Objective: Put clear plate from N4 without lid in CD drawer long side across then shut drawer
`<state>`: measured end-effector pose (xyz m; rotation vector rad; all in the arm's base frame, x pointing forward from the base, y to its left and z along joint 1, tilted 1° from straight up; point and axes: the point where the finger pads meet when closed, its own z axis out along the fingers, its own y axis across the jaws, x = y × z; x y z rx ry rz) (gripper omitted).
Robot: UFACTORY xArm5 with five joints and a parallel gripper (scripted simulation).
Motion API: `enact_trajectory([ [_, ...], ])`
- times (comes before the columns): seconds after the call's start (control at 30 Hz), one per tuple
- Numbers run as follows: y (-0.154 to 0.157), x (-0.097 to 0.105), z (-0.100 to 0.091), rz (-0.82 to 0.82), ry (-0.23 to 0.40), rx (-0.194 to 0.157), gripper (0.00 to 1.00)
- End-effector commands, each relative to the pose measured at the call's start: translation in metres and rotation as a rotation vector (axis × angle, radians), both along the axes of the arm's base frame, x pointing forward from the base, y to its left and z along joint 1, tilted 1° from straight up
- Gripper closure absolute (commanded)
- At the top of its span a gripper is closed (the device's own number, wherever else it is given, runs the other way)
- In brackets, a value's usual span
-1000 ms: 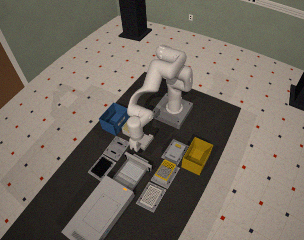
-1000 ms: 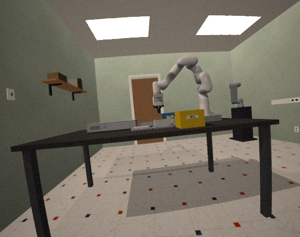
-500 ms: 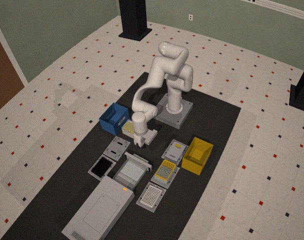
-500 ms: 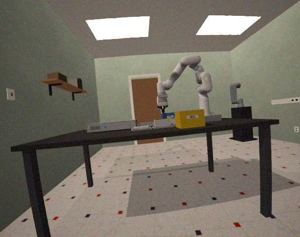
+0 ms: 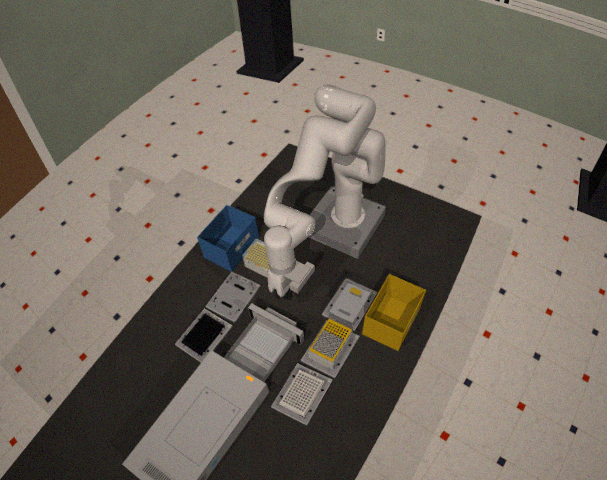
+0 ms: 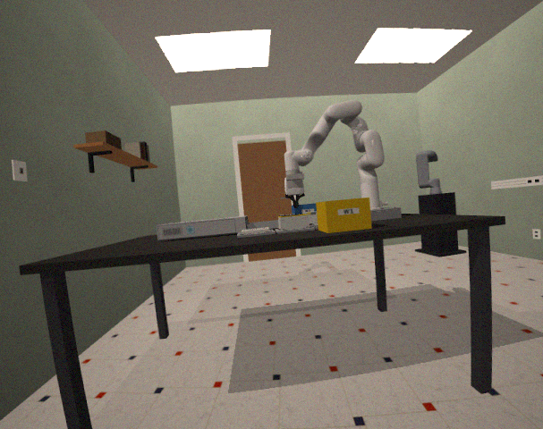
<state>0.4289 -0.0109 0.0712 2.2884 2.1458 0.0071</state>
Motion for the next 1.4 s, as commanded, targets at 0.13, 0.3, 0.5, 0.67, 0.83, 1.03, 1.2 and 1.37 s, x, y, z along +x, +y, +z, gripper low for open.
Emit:
enact_trajectory([
  [0.13,0.000,0.002,-0.013,0.000,-0.005,-0.012,1.00],
  [0.3,0.000,0.002,-0.018,0.000,-0.004,-0.012,1.00],
  [0.5,0.000,0.002,-0.028,0.000,-0.004,-0.012,1.00],
  [0.67,0.000,0.002,-0.036,0.000,-0.004,-0.012,1.00],
  [0.83,-0.001,0.002,-0.041,0.000,-0.004,-0.012,1.00],
  [1.03,-0.001,0.002,-0.051,0.000,-0.004,-0.012,1.00],
  [1.2,-0.001,0.002,-0.059,0.000,-0.004,-0.012,1.00],
  [1.37,-0.001,0.002,-0.064,0.000,-0.004,-0.012,1.00],
])
